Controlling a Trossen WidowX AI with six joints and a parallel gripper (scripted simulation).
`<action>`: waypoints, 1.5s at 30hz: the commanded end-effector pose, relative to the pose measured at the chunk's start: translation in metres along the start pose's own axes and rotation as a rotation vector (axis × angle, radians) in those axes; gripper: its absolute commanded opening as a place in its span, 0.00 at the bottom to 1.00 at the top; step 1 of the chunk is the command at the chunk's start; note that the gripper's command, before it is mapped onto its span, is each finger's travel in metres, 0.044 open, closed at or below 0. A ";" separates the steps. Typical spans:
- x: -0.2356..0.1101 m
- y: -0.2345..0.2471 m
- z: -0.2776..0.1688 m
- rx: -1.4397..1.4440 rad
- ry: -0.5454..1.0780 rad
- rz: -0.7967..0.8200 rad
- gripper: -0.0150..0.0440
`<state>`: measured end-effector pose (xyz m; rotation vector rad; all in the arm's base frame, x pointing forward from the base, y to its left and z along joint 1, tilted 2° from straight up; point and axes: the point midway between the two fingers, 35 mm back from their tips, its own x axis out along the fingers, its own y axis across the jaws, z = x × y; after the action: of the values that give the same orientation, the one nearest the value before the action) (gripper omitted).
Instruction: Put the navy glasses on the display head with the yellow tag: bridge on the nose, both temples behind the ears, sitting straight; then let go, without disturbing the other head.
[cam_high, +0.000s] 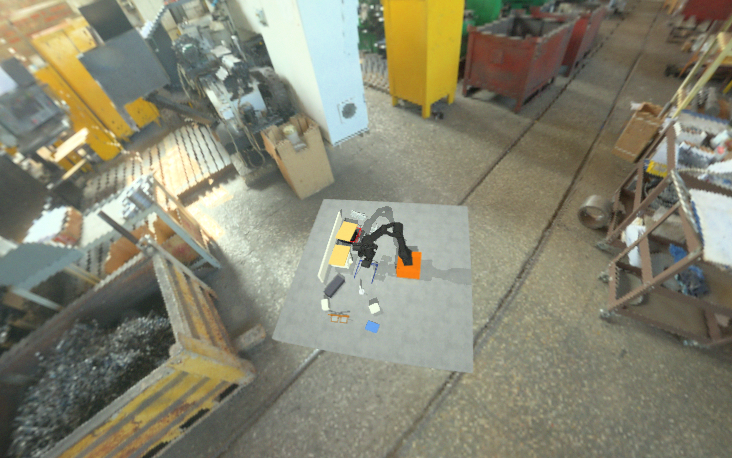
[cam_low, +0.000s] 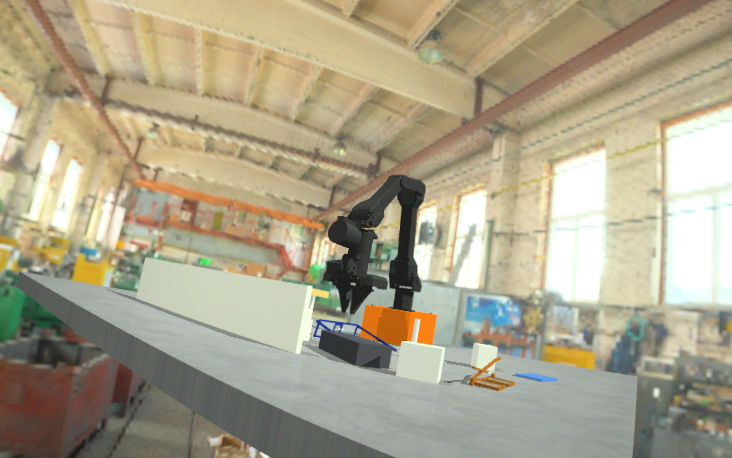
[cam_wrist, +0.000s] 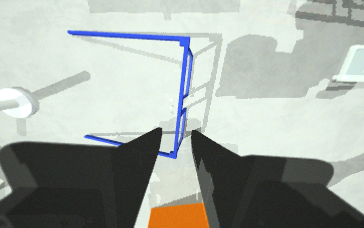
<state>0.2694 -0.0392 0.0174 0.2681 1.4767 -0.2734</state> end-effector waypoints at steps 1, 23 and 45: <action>0.009 0.000 -0.003 0.005 0.015 0.002 0.49; 0.045 0.001 -0.004 0.005 0.015 0.002 0.49; 0.047 0.000 -0.003 0.000 0.006 -0.001 0.33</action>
<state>0.2702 -0.0388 -0.0303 0.2683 1.4835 -0.2741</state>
